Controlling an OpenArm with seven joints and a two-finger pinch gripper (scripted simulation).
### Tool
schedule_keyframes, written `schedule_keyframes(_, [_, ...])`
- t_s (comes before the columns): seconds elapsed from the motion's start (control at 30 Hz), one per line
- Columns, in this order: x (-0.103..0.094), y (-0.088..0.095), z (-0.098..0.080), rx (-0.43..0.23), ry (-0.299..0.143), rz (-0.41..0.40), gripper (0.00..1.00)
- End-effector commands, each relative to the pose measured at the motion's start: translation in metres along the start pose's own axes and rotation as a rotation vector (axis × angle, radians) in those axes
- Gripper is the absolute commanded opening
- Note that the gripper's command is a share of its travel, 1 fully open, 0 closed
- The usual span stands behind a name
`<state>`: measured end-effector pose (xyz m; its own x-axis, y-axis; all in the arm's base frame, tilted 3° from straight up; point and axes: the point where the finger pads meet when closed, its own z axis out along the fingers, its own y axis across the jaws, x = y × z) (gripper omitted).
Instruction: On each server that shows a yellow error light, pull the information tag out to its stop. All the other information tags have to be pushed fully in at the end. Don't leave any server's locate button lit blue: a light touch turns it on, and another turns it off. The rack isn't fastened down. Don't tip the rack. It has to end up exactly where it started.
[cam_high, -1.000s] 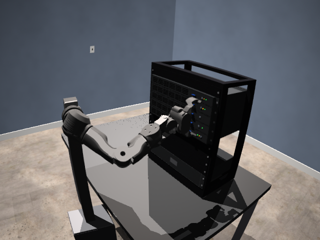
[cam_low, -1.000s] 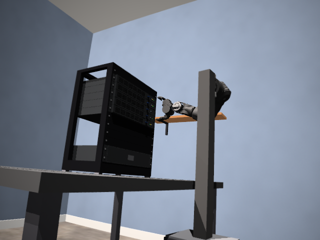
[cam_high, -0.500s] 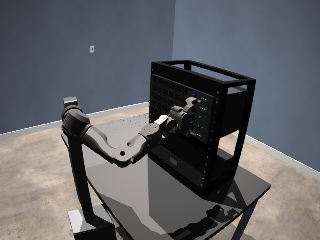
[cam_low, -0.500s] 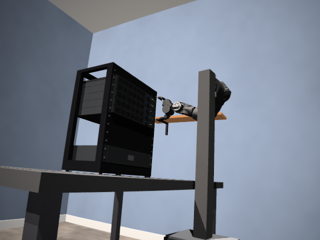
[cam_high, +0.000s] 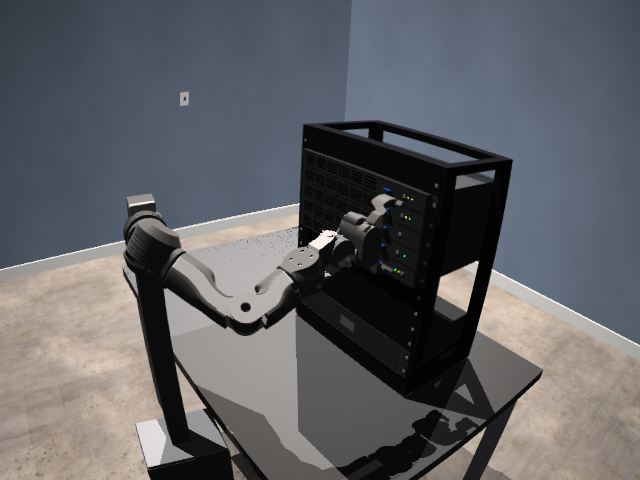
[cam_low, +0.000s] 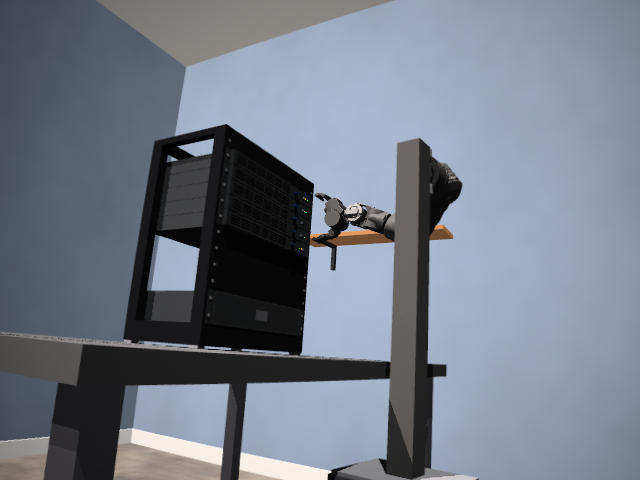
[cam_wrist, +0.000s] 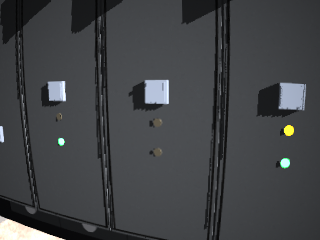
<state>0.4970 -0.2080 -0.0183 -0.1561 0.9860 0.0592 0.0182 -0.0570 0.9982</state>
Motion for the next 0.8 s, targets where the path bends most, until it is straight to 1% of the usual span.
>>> schedule_keyframes(0.0, [0.0,0.002,0.0,-0.003,-0.002,0.001,1.0])
schedule_keyframes(0.23, [0.0,0.003,0.0,-0.003,-0.002,0.001,1.0])
schedule_keyframes(0.3, [0.0,0.01,0.0,-0.003,-0.001,0.001,1.0])
schedule_keyframes(0.4, [-0.001,0.033,-0.001,0.0,-0.003,0.002,1.0])
schedule_keyframes(0.47, [-0.001,0.033,-0.001,0.0,-0.003,0.002,1.0])
schedule_keyframes(0.57, [0.0,0.047,-0.001,-0.004,0.0,0.0,1.0])
schedule_keyframes(0.77, [-0.001,0.047,-0.001,-0.002,-0.002,0.001,1.0])
